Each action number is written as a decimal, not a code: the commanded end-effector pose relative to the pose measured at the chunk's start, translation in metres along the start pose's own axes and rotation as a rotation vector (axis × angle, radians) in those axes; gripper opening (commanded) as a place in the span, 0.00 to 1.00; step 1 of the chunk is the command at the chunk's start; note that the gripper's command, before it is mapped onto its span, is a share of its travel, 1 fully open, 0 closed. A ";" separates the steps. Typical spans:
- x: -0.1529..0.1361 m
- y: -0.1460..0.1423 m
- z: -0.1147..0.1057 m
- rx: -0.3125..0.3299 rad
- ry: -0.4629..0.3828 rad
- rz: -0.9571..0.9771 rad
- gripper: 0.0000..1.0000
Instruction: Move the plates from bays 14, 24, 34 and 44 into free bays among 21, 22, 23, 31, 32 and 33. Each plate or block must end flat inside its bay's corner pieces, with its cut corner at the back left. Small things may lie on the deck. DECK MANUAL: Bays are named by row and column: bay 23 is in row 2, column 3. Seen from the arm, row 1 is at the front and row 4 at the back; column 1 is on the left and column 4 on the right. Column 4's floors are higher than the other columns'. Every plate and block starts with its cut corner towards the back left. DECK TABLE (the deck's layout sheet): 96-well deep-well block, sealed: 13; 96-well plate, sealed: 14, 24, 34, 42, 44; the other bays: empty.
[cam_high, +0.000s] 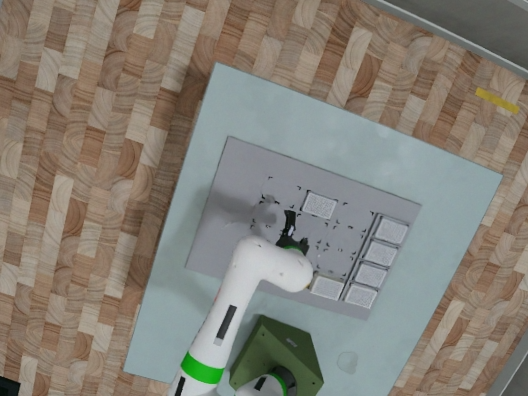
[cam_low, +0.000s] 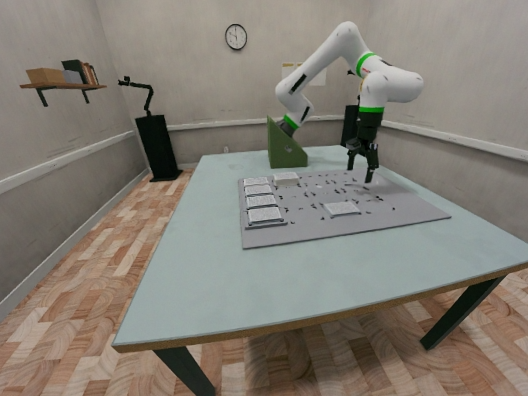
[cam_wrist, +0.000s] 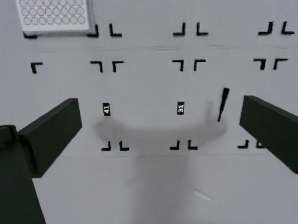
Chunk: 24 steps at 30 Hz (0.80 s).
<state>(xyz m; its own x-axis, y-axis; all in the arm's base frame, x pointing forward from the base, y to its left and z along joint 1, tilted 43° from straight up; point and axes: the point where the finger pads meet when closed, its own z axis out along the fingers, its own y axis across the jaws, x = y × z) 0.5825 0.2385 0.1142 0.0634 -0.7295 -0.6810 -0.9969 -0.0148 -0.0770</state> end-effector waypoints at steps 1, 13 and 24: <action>0.000 -0.001 -0.001 0.002 0.000 0.000 1.00; 0.048 -0.001 -0.001 0.002 0.001 0.000 1.00; 0.084 -0.001 -0.001 0.002 0.001 0.000 1.00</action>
<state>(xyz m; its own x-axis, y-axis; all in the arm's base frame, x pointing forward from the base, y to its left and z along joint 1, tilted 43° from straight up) 0.5872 0.1832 0.0625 0.0632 -0.7296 -0.6809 -0.9969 -0.0146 -0.0768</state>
